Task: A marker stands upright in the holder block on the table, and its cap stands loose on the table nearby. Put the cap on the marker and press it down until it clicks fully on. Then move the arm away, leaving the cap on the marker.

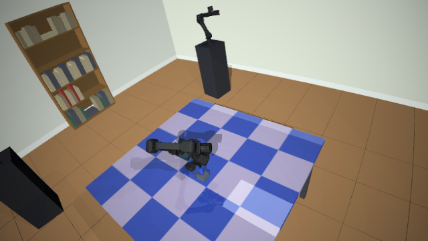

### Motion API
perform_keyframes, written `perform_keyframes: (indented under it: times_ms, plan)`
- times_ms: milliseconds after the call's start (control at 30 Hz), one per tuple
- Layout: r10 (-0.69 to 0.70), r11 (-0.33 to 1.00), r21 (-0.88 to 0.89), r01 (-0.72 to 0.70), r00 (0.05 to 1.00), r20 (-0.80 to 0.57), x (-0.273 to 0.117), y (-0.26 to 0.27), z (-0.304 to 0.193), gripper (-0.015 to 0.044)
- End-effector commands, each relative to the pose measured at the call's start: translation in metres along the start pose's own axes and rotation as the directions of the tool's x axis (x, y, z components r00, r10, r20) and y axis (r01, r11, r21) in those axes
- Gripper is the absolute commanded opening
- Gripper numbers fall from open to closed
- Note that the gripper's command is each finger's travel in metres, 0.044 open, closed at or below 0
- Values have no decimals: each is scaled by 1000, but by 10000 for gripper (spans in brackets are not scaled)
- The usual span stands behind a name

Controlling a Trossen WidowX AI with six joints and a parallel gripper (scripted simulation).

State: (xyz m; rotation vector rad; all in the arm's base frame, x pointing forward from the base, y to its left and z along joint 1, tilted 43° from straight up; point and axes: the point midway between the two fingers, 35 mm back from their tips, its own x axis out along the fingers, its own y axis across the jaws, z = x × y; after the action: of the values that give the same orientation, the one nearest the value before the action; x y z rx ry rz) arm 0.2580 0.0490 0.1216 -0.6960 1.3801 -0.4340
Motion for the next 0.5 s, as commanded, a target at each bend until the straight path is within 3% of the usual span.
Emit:
perform_keyframes:
  times_ms: [0,367,467]
  plan:
    - [-6,1000,-4,6,1000,0,7,-1,0,0]
    - [3,1000,-1,-3,1000,10,3,0,1,0]
    - [32,999,-21,-30,997,68,-39,1,3,0]
